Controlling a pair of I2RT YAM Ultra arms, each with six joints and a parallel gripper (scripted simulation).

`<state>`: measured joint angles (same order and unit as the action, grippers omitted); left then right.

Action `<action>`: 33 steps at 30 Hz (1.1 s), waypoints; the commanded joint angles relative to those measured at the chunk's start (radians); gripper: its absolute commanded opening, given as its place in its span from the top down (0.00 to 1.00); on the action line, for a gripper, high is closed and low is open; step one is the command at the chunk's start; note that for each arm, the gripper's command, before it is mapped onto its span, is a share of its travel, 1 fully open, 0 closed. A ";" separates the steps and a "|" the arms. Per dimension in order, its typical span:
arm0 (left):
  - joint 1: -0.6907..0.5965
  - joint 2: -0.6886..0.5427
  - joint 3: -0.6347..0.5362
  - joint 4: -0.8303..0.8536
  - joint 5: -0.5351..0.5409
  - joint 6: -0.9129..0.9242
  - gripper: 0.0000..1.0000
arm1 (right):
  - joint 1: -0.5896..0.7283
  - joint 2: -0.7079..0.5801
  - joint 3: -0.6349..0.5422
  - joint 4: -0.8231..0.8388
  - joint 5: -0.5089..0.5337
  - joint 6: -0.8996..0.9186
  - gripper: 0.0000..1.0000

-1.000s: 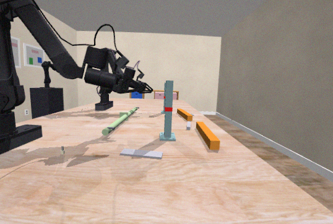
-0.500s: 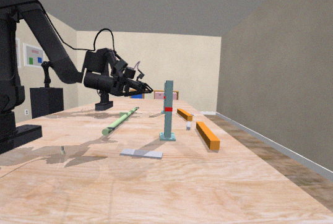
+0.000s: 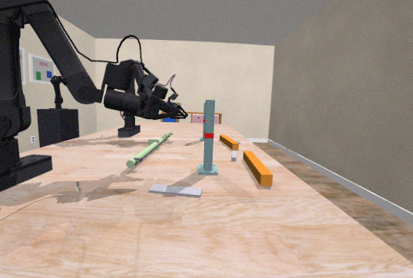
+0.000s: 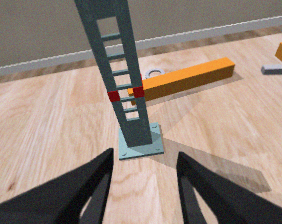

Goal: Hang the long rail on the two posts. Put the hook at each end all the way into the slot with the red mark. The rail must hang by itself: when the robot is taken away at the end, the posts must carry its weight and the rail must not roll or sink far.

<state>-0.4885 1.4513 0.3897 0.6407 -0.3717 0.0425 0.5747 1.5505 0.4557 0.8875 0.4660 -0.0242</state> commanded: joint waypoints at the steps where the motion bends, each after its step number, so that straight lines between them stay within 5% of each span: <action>1: -0.045 -0.024 0.032 -0.127 0.022 0.145 0.52 | 0.017 -0.004 0.015 -0.053 0.000 -0.038 0.52; 21: -0.255 -0.039 0.158 -0.627 0.045 0.574 0.52 | 0.117 -0.047 0.090 -0.525 -0.070 -0.371 0.52; 33: -0.322 -0.006 0.216 -0.904 0.006 0.799 0.52 | 0.207 -0.074 0.194 -0.971 -0.117 -0.629 0.52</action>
<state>-0.8211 1.4517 0.5766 -0.1722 -0.3332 0.7662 0.7593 1.5021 0.6075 0.0799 0.3706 -0.5621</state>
